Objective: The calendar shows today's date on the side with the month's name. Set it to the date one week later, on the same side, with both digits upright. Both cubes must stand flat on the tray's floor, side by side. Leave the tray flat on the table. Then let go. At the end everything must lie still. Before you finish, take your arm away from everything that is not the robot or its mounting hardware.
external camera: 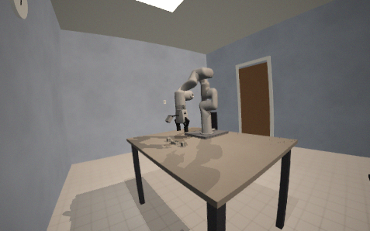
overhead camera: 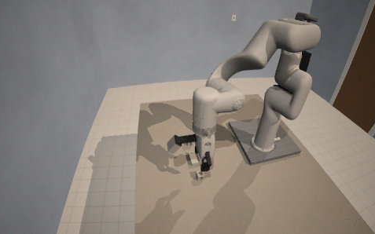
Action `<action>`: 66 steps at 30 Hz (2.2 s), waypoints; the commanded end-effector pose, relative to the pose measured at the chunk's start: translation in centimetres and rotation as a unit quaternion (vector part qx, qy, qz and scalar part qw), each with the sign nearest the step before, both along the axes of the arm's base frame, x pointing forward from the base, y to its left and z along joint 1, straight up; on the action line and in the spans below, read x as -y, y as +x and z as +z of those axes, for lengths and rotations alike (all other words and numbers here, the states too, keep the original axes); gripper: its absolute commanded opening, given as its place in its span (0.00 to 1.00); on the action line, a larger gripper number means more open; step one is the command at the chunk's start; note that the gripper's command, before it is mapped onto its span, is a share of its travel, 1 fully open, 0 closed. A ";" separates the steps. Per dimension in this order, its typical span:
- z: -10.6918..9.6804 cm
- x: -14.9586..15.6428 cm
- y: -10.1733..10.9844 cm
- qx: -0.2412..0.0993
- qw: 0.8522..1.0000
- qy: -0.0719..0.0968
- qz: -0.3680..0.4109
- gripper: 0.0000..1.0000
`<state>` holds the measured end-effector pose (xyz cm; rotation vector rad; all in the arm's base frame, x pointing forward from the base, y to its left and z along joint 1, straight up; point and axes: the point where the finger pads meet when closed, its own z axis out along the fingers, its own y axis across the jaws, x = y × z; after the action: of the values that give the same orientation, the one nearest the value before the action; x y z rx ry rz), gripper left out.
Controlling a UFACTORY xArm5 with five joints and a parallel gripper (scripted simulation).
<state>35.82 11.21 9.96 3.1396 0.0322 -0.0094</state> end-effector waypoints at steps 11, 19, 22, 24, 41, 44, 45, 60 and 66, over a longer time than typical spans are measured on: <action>0.1 0.0 0.1 0.002 1.000 0.001 0.002 1.00; 0.0 1.7 0.6 0.002 0.998 0.001 0.066 1.00; 0.0 2.1 0.7 0.002 0.997 0.001 0.083 1.00; 0.0 3.1 0.9 0.002 0.993 0.001 0.121 1.00; -0.4 9.7 1.7 0.002 0.933 0.002 0.360 1.00; -0.4 10.5 1.7 0.002 0.921 0.002 0.388 1.00; -0.5 11.3 1.7 0.002 0.910 0.002 0.416 1.00; -0.8 16.7 1.3 0.002 0.808 0.003 0.589 1.00; -0.9 19.0 0.9 0.002 0.755 0.003 0.656 1.00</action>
<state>36.81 -6.18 9.05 2.4820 1.9313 -0.0048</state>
